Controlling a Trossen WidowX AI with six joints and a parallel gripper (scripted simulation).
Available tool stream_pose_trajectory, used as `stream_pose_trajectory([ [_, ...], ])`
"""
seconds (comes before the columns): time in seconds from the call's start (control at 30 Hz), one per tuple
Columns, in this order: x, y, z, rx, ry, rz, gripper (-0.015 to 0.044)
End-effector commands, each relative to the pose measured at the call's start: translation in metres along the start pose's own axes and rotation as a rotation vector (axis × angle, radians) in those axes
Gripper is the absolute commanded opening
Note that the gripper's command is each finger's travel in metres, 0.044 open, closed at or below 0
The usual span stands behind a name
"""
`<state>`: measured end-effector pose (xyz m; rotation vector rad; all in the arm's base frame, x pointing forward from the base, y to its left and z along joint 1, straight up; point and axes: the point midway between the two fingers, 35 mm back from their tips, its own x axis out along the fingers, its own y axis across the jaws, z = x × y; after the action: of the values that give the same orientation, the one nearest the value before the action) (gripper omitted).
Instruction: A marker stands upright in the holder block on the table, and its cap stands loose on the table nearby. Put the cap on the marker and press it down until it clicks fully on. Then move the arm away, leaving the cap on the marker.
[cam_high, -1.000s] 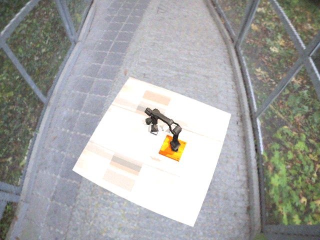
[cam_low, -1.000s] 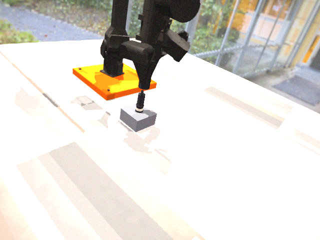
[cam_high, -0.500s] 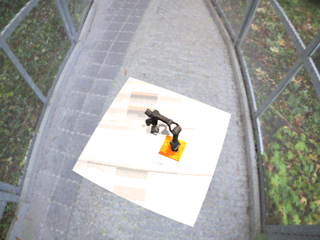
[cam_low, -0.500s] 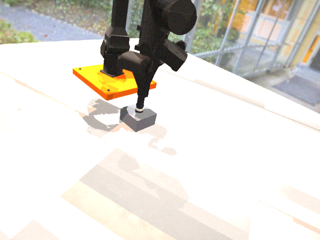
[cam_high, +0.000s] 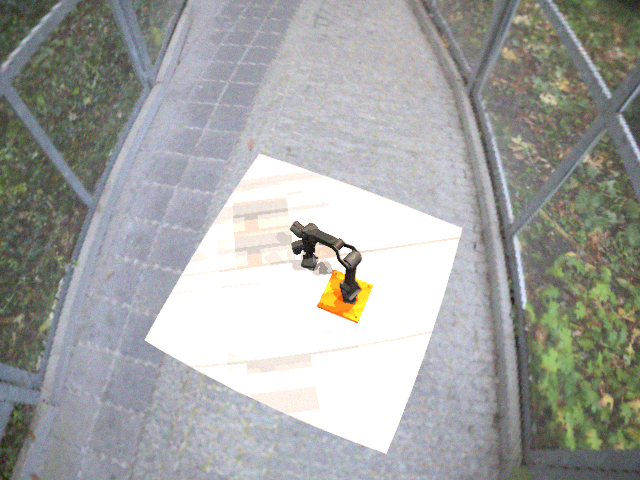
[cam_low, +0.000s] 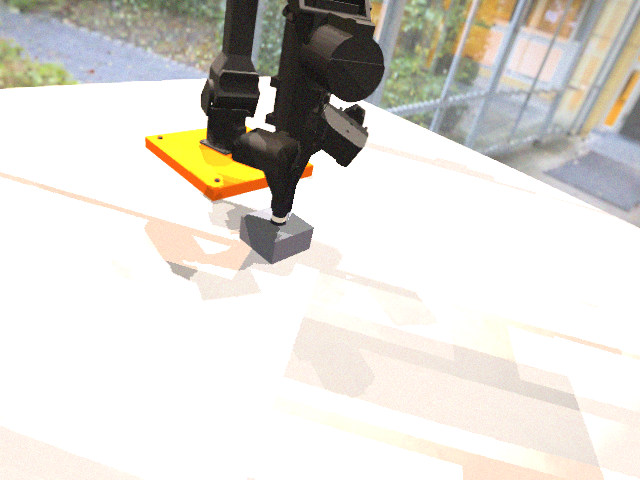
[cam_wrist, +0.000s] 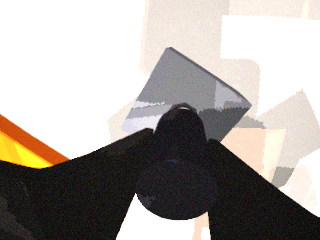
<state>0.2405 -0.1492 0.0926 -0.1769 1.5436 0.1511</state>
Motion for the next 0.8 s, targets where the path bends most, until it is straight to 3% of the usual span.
stream_pose_trajectory([
  [0.0, 0.004, -0.0002, -0.0009, -0.002, 0.003, -0.003, 0.0],
  [0.67, 0.0051, 0.0, -0.0012, -0.002, 0.003, -0.003, 0.0],
  [0.77, 0.0043, 0.0001, -0.0005, 0.0, 0.0, -0.002, 0.0079],
])
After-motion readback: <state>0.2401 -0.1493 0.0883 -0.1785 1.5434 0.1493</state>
